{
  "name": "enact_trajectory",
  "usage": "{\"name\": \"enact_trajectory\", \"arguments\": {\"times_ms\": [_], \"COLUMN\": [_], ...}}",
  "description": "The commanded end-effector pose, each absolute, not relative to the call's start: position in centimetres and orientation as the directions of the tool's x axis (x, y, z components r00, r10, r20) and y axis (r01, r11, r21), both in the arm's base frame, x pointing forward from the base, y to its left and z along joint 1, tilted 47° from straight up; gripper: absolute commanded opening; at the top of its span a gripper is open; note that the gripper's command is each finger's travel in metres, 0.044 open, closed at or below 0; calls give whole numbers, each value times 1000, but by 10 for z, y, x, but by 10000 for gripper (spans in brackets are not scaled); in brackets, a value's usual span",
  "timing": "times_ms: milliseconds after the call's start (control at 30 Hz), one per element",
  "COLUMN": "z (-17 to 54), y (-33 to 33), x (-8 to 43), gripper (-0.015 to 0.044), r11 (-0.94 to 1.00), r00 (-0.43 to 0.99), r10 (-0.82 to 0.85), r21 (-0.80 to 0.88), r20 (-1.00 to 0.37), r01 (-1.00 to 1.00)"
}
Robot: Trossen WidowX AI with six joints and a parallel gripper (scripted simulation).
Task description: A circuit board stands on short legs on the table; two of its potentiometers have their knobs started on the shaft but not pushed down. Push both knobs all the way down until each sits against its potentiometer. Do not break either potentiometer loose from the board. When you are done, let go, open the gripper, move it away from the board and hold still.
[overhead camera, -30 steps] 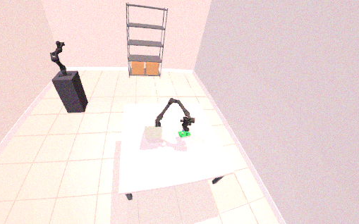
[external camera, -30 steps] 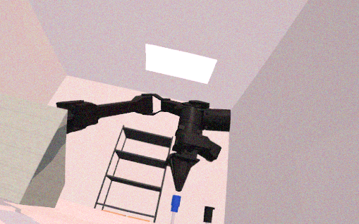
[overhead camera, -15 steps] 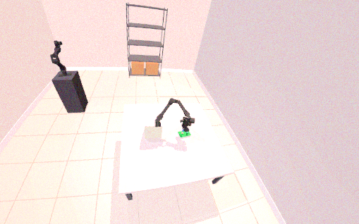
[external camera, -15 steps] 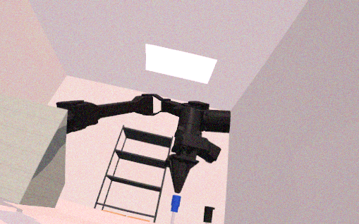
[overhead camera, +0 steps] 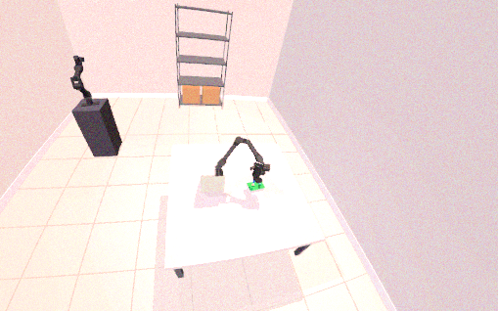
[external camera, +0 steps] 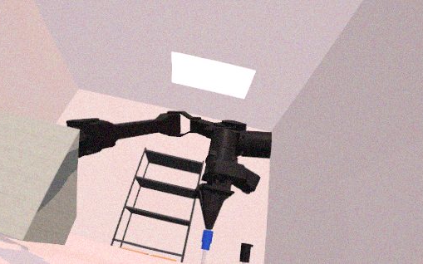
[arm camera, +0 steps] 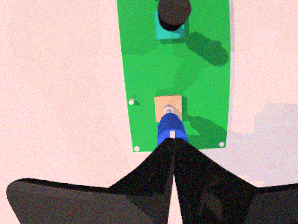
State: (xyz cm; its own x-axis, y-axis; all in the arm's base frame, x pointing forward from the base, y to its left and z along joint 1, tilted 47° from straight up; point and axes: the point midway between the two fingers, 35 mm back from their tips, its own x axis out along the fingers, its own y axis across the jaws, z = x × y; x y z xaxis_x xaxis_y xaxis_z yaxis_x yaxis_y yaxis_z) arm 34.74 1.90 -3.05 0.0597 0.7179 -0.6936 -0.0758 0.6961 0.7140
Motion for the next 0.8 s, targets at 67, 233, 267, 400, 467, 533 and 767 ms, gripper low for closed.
{"name": "enact_trajectory", "arguments": {"times_ms": [67, 233, 267, 400, 467, 533, 767], "z": [-32, -33, -33, -32, -32, -32, -32], "y": [21, 22, 22, 21, 21, 21, 21], "x": [347, 347, 347, 347, 347, 347, 347], "gripper": [0, 0, 0, 0, 0, 0, 0], "r11": [691, 691, 691, 691, 691, 691, 691], "r00": [60, 60, 60, 60, 60, 60, 60], "r10": [723, 723, 723, 723, 723, 723, 723], "r21": [720, 720, 720, 720, 720, 720, 720], "r20": [-688, -688, -688, -688, -688, -688, -688], "r01": [-69, -69, -69, -69, -69, -69, -69]}}
